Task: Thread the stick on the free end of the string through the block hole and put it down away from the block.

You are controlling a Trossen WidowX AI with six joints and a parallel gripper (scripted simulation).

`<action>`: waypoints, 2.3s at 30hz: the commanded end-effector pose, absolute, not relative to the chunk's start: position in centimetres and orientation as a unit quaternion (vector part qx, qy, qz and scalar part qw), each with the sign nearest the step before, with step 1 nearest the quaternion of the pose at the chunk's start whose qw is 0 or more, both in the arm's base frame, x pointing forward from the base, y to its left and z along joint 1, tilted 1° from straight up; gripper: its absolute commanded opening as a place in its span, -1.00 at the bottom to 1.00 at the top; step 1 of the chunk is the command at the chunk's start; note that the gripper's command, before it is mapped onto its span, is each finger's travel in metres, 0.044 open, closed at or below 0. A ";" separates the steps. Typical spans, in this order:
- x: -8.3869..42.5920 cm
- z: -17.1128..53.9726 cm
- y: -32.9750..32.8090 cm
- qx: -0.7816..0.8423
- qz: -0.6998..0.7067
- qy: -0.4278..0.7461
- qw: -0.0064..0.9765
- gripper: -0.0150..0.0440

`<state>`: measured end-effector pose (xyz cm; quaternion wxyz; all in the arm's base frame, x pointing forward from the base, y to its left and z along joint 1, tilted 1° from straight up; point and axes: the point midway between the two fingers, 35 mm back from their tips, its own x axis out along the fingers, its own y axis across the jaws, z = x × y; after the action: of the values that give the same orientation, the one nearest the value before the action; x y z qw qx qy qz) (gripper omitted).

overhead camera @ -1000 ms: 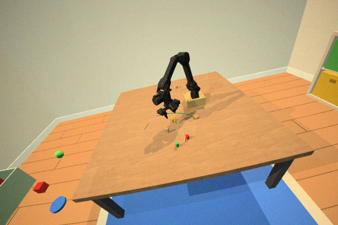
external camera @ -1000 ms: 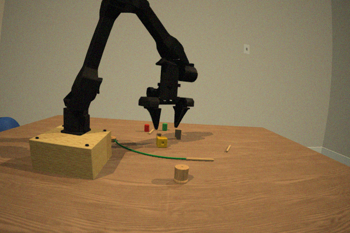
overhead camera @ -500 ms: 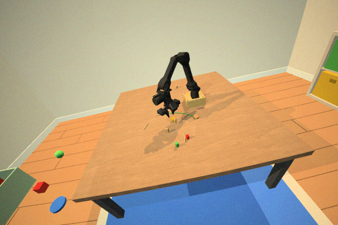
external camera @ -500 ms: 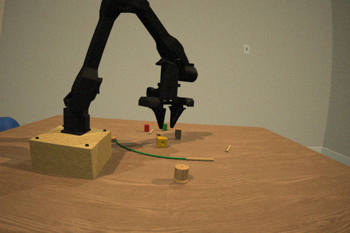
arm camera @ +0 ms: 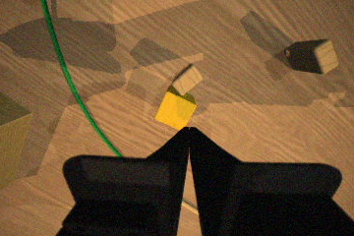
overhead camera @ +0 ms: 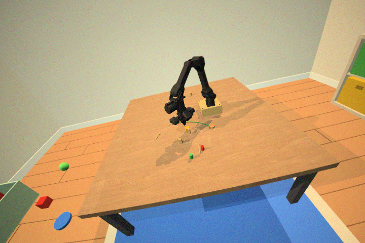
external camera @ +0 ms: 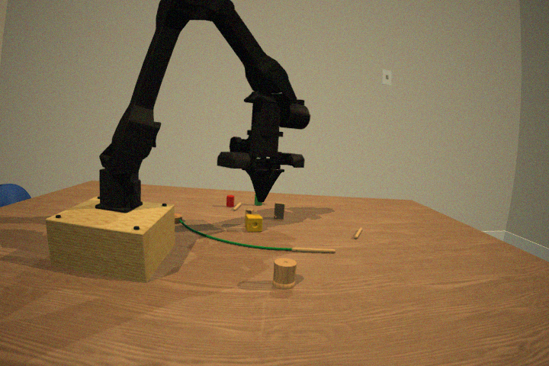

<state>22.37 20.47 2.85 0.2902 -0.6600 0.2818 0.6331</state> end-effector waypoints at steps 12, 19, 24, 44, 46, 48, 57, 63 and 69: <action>22.4 2.9 20.5 -0.660 0.633 0.282 0.290 -0.05; 22.2 2.8 20.5 -0.658 0.632 0.285 0.294 0.23; 17.1 2.7 21.6 -0.610 0.590 0.369 0.380 -0.21; 14.4 1.1 21.7 -0.577 0.561 0.414 0.426 -0.49; 14.4 0.8 21.7 -0.577 0.561 0.414 0.426 -0.49; 14.4 0.5 21.8 -0.577 0.561 0.414 0.426 -0.49; 14.4 -1.0 21.7 -0.577 0.561 0.414 0.426 -0.49; 14.4 -1.9 21.7 -0.577 0.561 0.414 0.426 -0.49; 14.6 -2.2 21.8 -0.577 0.561 0.414 0.426 -0.49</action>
<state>14.48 21.65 -2.09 0.4253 -0.5779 0.4145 0.5598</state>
